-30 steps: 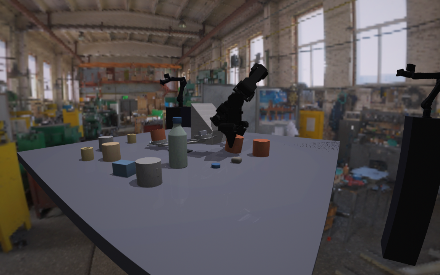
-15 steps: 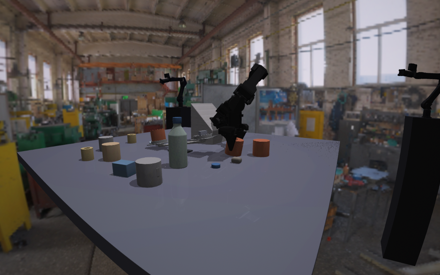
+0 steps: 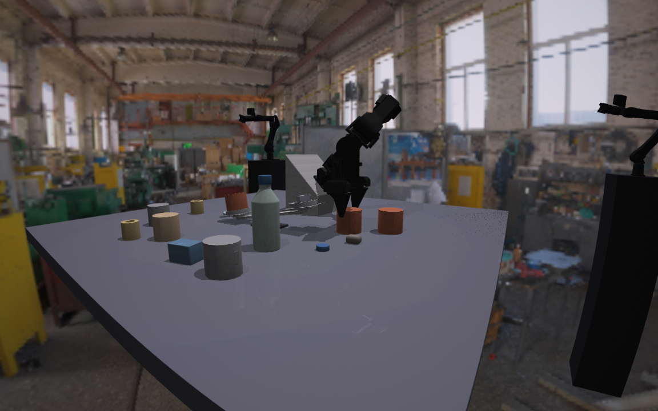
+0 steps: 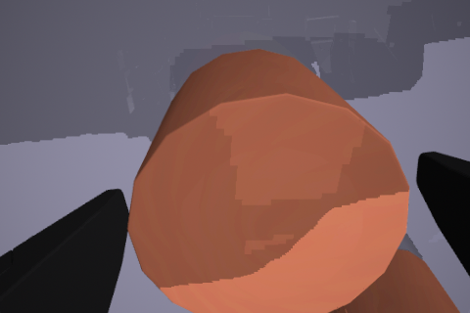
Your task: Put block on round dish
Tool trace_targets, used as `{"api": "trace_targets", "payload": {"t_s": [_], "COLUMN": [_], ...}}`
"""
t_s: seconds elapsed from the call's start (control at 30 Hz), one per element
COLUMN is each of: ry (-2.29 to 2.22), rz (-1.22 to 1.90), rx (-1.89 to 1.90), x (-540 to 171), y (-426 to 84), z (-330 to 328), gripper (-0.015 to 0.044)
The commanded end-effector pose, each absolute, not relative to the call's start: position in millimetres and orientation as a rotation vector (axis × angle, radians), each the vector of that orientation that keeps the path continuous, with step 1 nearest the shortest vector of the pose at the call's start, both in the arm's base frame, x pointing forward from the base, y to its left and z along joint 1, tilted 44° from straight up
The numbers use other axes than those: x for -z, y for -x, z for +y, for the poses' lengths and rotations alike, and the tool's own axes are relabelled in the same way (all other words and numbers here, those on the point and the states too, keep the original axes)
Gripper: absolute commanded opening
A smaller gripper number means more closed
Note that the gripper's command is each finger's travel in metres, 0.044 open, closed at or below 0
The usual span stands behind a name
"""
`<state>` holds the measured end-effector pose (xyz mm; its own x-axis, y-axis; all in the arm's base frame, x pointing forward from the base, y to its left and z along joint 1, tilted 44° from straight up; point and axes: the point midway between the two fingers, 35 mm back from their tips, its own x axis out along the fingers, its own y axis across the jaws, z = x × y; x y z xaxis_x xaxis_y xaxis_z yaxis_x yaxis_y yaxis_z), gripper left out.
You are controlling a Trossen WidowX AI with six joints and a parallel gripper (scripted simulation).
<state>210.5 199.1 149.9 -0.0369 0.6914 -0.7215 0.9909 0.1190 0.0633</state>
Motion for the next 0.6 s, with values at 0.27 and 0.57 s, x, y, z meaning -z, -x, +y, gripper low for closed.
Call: {"api": "trace_targets", "payload": {"t_s": [0.27,0.57], "ry": [-1.645,-1.587], "rz": [1.762,1.654], "rx": [0.585,0.434], "x": [-175,-180], "y": [-214,-232], "z": [180,165], "gripper": [0.0361,0.0260]}}
